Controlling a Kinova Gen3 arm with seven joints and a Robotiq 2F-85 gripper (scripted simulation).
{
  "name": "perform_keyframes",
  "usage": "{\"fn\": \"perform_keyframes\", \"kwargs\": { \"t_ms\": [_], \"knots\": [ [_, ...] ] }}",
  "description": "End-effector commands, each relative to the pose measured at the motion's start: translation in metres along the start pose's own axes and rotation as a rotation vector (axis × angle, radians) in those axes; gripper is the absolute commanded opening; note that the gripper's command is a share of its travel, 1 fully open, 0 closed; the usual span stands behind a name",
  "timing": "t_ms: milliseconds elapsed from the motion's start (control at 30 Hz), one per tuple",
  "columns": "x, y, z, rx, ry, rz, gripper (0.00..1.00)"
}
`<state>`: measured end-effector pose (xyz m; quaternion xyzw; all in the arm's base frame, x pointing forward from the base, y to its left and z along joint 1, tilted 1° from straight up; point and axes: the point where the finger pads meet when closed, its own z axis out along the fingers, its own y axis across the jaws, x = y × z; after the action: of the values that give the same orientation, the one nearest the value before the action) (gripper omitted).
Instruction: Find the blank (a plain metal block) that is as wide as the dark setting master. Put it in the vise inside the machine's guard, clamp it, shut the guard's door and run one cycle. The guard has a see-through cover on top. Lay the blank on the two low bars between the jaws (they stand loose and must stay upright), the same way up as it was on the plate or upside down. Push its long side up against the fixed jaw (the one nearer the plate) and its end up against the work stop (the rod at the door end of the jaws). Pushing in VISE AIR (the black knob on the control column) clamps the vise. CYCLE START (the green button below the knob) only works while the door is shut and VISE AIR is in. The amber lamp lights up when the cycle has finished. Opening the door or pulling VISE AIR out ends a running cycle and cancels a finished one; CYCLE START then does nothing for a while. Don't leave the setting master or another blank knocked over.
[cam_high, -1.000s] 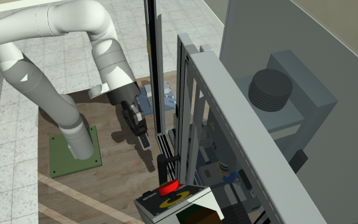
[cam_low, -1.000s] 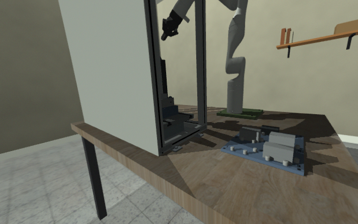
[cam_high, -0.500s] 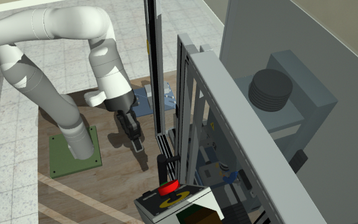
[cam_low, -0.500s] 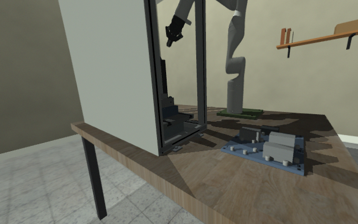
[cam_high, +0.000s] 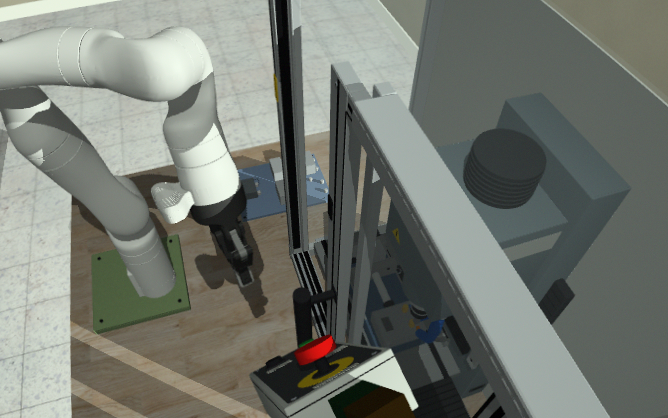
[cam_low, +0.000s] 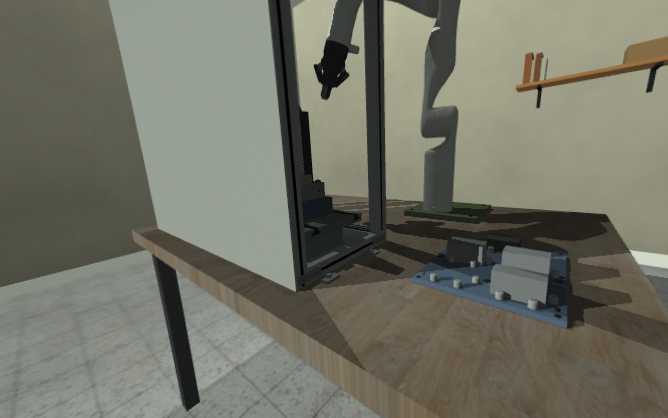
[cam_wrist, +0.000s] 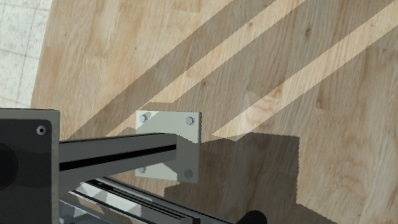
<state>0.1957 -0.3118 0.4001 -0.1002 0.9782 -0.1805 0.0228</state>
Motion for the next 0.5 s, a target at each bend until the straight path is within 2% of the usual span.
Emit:
{"fn": "perform_keyframes", "kwargs": {
  "t_ms": [0,67,233,467],
  "knots": [
    [-0.0016,0.0011,-0.0007,-0.005,0.002,-0.007,0.10],
    [-0.0016,0.0011,-0.0007,-0.005,0.002,-0.007,0.10],
    [-0.0007,0.0049,0.0016,-0.229,0.001,-0.007,0.10],
    [-0.0007,0.0049,0.0016,-0.229,0.001,-0.007,0.10]
  ]
}}
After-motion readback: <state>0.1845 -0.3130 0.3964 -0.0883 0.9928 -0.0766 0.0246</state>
